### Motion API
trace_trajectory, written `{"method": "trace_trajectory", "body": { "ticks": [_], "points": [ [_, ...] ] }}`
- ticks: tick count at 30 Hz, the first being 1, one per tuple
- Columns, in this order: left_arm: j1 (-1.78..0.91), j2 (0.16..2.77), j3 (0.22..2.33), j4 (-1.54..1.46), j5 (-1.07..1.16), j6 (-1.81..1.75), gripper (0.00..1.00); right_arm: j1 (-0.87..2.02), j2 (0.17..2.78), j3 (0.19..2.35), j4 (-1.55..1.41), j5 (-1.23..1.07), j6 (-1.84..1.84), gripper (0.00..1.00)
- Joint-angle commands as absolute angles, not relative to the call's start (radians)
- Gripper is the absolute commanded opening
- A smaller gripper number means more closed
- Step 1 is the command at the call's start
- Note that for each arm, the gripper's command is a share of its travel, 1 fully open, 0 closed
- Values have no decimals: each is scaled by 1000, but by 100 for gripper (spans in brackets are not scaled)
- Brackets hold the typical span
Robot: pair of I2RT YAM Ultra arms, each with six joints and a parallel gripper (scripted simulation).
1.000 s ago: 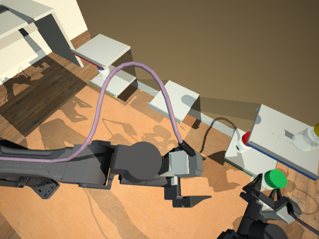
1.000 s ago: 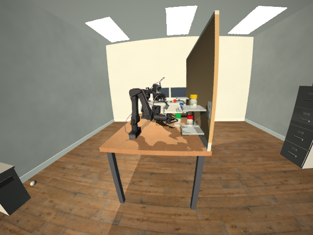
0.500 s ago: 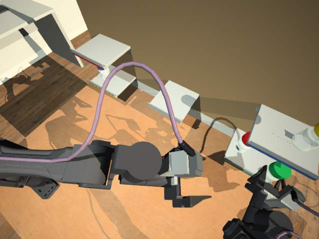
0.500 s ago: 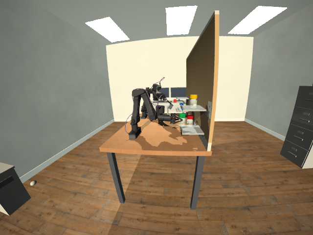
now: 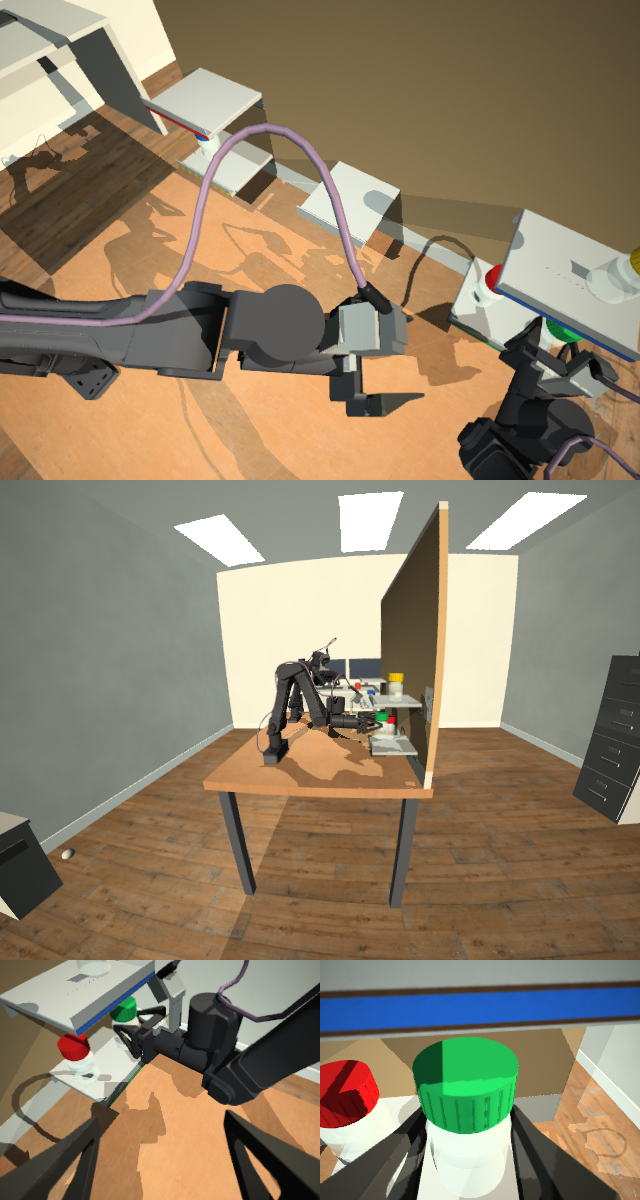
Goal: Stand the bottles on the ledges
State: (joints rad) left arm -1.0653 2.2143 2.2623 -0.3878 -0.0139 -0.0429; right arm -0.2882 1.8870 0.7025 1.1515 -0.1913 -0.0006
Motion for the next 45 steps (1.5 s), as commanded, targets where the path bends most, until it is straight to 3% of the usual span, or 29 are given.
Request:
{"method": "trace_trajectory", "body": {
  "ticks": [1, 12, 39, 41, 45],
  "points": [
    [-1058, 2206, 2285, -392, -27, -53, 89, -282, 1876, 748, 1196, -182, -8, 52],
    [-1058, 2206, 2285, -392, -27, -53, 89, -278, 1951, 719, 1356, -178, -1, 52],
    [-1058, 2206, 2285, -392, -27, -53, 89, -276, 2058, 719, 1409, -178, 1, 52],
    [-1058, 2206, 2285, -392, -27, -53, 89, -276, 2058, 719, 1409, -178, 1, 72],
    [-1058, 2206, 2285, -392, -27, -53, 89, -282, 2032, 685, 1434, -174, 3, 72]
  ]
}}
